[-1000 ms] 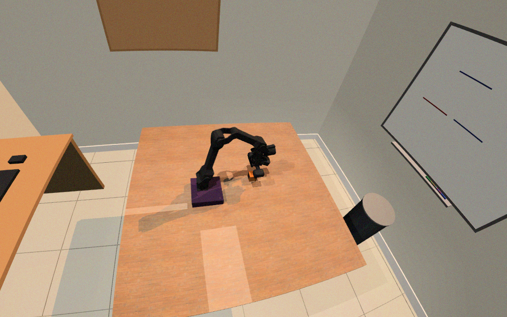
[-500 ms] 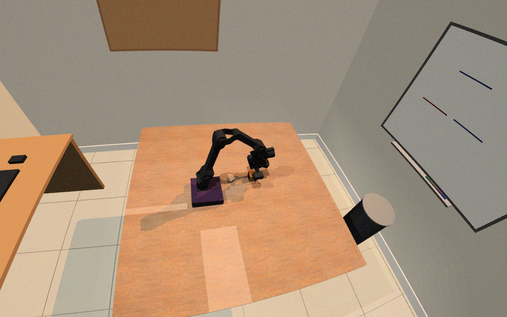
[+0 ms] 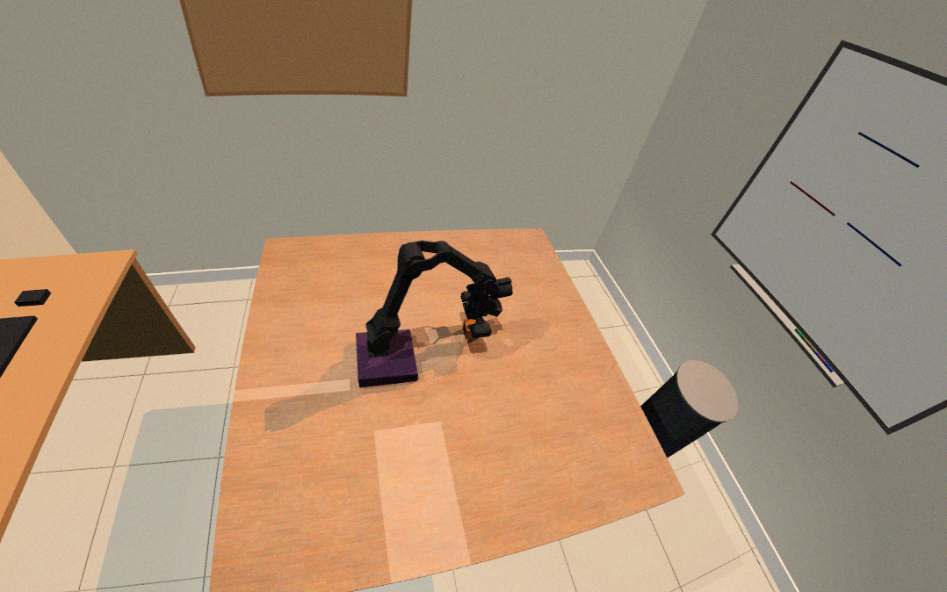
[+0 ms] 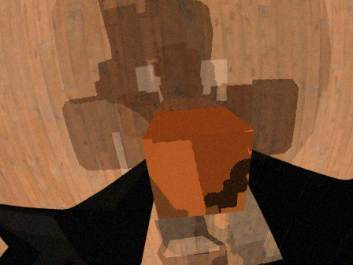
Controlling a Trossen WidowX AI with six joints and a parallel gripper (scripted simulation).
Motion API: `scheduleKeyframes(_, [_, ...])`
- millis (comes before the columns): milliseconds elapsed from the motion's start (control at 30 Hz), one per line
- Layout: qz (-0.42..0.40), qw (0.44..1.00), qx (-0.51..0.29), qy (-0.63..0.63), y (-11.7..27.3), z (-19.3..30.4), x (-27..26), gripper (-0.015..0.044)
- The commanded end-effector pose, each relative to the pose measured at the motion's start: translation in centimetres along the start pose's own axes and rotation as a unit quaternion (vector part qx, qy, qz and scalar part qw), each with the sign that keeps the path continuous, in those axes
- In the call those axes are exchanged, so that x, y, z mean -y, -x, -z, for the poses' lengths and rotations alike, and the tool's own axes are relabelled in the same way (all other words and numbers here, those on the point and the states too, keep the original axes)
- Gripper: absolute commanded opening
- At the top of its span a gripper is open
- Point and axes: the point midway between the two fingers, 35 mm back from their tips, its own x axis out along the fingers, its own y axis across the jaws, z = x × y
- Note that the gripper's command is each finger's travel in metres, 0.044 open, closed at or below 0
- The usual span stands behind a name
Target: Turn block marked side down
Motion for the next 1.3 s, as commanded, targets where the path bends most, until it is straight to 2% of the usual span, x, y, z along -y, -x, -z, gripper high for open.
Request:
scheduleKeyframes(0, [-0.002, 1.000, 0.000, -0.002, 0.0, 0.0, -0.1, 0.0210])
scheduleKeyframes(533, [-0.002, 1.000, 0.000, -0.002, 0.0, 0.0, -0.1, 0.0103])
scheduleKeyframes(667, [-0.002, 1.000, 0.000, -0.002, 1.8, 0.0, -0.1, 0.0000])
scheduleKeyframes(933, [-0.002, 1.000, 0.005, -0.002, 2.9, 0.0, -0.1, 0.0000])
scheduleKeyframes(1267, [0.001, 0.996, 0.085, 0.001, 2.4, -0.1, -0.1, 0.0000])
